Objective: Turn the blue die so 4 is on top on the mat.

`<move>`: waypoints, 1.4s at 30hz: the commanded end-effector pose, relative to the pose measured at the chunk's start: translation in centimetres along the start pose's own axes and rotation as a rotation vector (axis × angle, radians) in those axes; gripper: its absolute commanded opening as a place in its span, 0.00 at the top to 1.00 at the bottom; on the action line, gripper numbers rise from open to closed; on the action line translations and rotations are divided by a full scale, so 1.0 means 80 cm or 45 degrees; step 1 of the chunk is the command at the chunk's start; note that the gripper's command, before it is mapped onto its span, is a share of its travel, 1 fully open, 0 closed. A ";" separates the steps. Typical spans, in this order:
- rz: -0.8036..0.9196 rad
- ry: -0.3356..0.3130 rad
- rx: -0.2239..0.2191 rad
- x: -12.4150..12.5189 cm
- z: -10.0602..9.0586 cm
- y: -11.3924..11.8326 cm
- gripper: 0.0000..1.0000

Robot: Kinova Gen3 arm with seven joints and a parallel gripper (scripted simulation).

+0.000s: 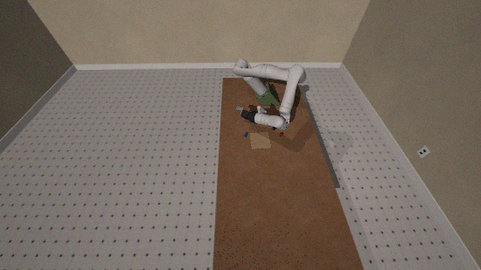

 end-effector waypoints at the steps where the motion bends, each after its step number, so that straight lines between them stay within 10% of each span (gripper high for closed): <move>1: 0.033 -0.011 -0.157 0.000 -0.008 -0.015 0.00; 9: 0.218 -0.089 -0.693 -0.032 -0.024 -0.019 0.00; 12: 0.219 -0.090 -0.696 -0.032 -0.024 -0.019 0.00; 16: 0.374 -0.119 -1.017 -0.056 -0.041 -0.030 0.00; 24: 0.616 -0.119 -1.399 -0.089 -0.062 -0.058 0.00; 32: 0.708 -0.108 -1.519 -0.102 -0.066 -0.071 0.00; 42: 0.716 -0.107 -1.529 -0.103 -0.066 -0.072 0.00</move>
Point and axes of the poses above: the point where the finger pads meet when closed, its own z axis out along the fingers, its own y axis across the jaws, x = y × z, the point moved 5 cm from there along -z, back along the fingers, and after that the axes turned 10 degrees about z, right-handed, at the moved point
